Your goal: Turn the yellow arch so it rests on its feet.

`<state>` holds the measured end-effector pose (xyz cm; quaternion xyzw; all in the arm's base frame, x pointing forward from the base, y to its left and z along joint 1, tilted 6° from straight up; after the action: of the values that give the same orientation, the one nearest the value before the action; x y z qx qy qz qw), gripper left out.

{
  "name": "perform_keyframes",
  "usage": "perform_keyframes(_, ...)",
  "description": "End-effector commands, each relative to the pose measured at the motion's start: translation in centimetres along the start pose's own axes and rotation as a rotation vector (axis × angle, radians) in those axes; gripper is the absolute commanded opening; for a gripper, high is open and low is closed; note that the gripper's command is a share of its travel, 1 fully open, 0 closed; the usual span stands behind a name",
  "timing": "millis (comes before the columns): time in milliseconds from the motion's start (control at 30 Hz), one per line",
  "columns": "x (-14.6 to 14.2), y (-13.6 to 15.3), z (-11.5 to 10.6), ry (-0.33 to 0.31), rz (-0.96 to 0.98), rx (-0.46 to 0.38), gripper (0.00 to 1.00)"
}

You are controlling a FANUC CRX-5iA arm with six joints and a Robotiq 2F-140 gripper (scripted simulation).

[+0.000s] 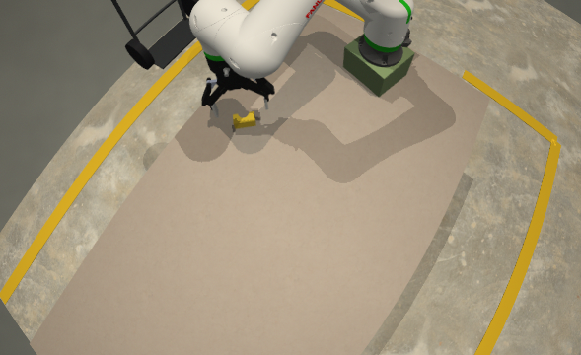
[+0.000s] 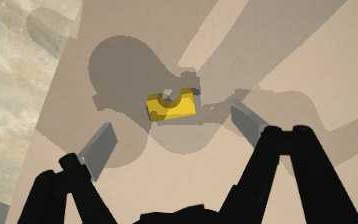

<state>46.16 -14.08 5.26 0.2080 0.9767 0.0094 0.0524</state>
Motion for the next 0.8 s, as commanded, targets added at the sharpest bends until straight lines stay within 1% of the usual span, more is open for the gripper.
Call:
perform_keyframes(0, 0.0, 0.0, 1.4, -0.001, 0.0, 0.0, 1.0)
perform_keyframes(100, 0.0, 0.0, 2.8, -0.001, 0.0, 0.0, 1.0)
perform_keyframes(167, 0.0, 0.0, 3.1, -0.001, 0.0, 0.0, 1.0)
perform_keyframes(767, 0.0, 0.0, 3.1, -0.001, 0.0, 0.0, 1.0)
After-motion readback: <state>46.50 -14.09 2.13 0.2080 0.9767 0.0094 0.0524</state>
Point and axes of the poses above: the point where the finger pads meet when closed, its own z axis out along the fingers, its own x axis across the jaws, y = z × x, the point moved 4 cm from there along -z, back along the fingers, and after that the axes turned 11 degrees about -z, right-handed, at the moved point
